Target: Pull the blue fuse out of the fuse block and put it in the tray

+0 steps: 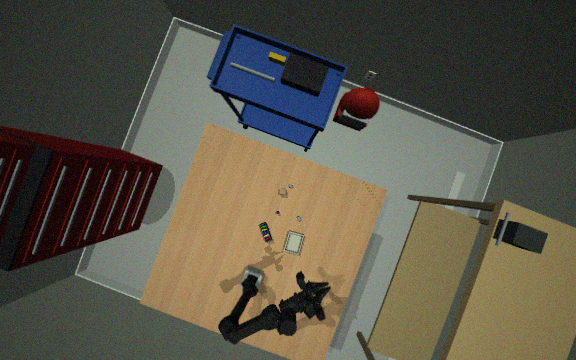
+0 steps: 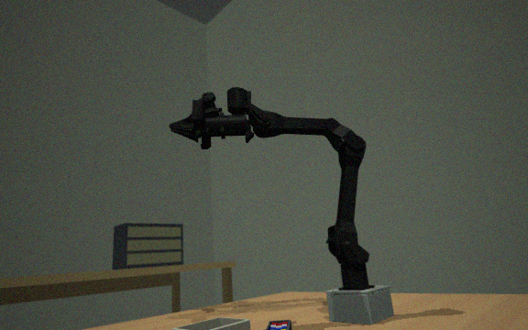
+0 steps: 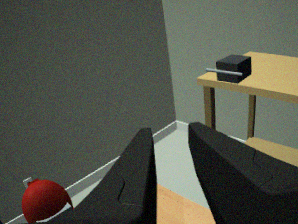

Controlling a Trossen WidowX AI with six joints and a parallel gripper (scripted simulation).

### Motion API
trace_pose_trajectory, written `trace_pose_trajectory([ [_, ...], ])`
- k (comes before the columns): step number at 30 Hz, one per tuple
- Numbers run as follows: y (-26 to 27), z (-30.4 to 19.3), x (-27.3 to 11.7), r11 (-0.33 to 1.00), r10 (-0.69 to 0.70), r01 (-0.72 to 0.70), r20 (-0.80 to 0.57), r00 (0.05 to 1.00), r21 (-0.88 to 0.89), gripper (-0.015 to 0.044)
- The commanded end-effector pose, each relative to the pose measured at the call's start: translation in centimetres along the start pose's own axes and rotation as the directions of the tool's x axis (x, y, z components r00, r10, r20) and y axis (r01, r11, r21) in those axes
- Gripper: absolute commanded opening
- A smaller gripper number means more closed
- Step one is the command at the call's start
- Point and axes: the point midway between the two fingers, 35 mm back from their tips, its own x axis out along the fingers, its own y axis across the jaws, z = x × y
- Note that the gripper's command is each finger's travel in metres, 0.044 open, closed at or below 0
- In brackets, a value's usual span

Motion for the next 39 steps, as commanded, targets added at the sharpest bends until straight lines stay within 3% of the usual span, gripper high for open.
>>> trace_pose_trajectory([
  [1,3.8,-6.6,1.5,0.992,0.088,-0.069,-0.200,0.976,0.102,0.0074],
  [8,10.0,-16.8,0.8,0.966,0.199,-0.083,-0.503,0.841,0.244,0.0074],
  [16,16.1,-27.9,-4.4,0.957,0.237,0.006,-0.794,0.560,0.290,0.0074],
  [23,19.0,-35.9,-12.1,0.978,0.149,0.108,-0.957,0.249,0.181,0.0074],
  [29,20.2,-40.7,-19.4,0.987,-0.012,0.157,-1.000,0.006,-0.011,0.0074],
  [39,19.7,-41.1,-20.2,0.987,-0.034,0.160,-0.999,-0.017,-0.036,0.0074],
])
